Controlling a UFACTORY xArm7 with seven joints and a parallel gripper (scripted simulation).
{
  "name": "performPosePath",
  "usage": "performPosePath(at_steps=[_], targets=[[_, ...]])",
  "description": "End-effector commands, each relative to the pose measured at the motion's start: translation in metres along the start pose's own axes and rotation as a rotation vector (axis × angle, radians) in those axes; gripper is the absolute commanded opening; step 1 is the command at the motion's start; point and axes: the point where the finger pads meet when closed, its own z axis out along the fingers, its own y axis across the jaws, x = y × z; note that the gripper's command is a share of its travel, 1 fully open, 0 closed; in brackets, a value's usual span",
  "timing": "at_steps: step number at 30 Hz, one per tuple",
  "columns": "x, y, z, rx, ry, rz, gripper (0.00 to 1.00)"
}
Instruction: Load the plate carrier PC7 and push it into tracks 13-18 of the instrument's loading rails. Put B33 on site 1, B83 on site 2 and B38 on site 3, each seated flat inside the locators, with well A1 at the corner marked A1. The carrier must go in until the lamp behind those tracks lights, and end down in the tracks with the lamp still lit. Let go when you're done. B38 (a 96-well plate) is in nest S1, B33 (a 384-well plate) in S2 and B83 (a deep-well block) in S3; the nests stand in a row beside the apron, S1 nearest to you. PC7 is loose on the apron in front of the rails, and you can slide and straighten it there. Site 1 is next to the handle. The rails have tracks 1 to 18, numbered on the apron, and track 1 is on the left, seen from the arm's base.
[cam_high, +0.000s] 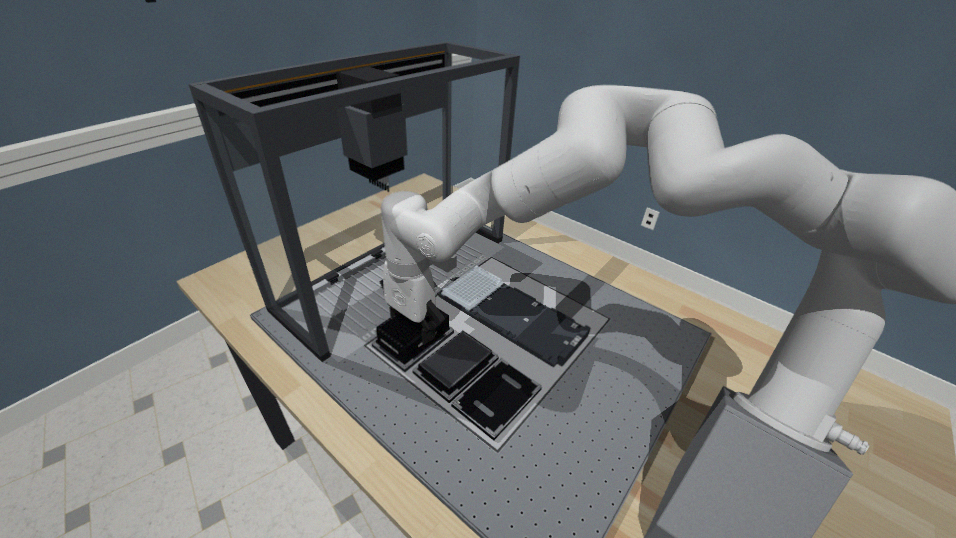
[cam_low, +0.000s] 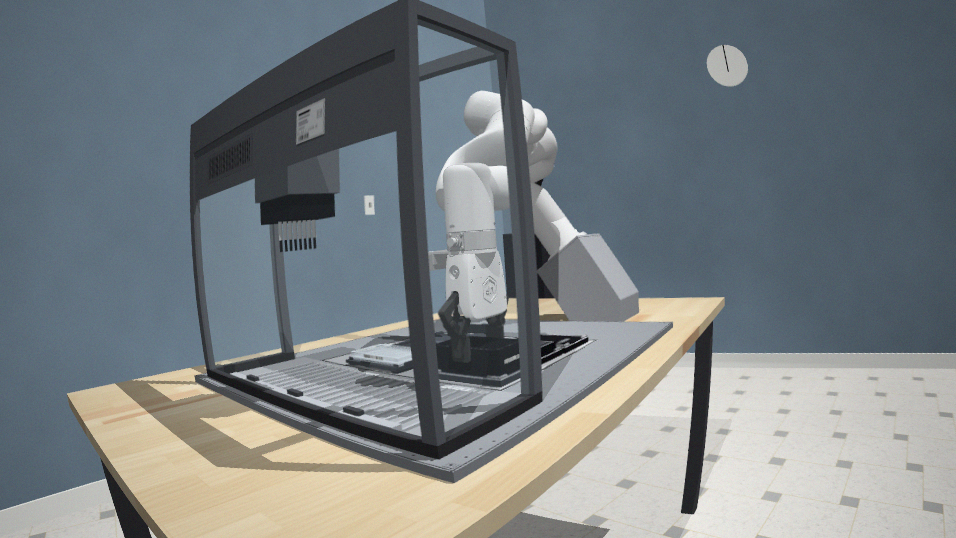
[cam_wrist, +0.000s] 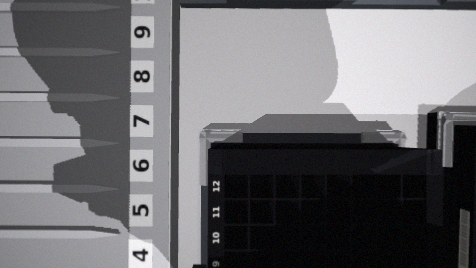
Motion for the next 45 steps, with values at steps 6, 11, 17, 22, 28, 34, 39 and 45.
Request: performPosePath(at_steps=[6, 11, 17, 22, 28, 34, 39, 45], targets=[[-0.001, -0.002, -0.003, 0.005, -0.002, 0.0, 0.0], [-0.001, -0.002, -0.003, 0.005, -0.002, 0.0, 0.0], [-0.001, -0.002, -0.005, 0.005, -0.002, 0.0, 0.0], [-0.001, -0.002, -0.008, 0.005, -0.002, 0.0, 0.0], [-0.001, -0.002, -0.011, 0.005, -0.002, 0.0, 0.0], [-0.001, -0.002, -0.015, 0.005, -0.002, 0.0, 0.0], [-0.001, -0.002, -0.018, 0.005, -0.002, 0.0, 0.0], [-0.001, -0.002, -0.021, 0.005, -0.002, 0.0, 0.0]])
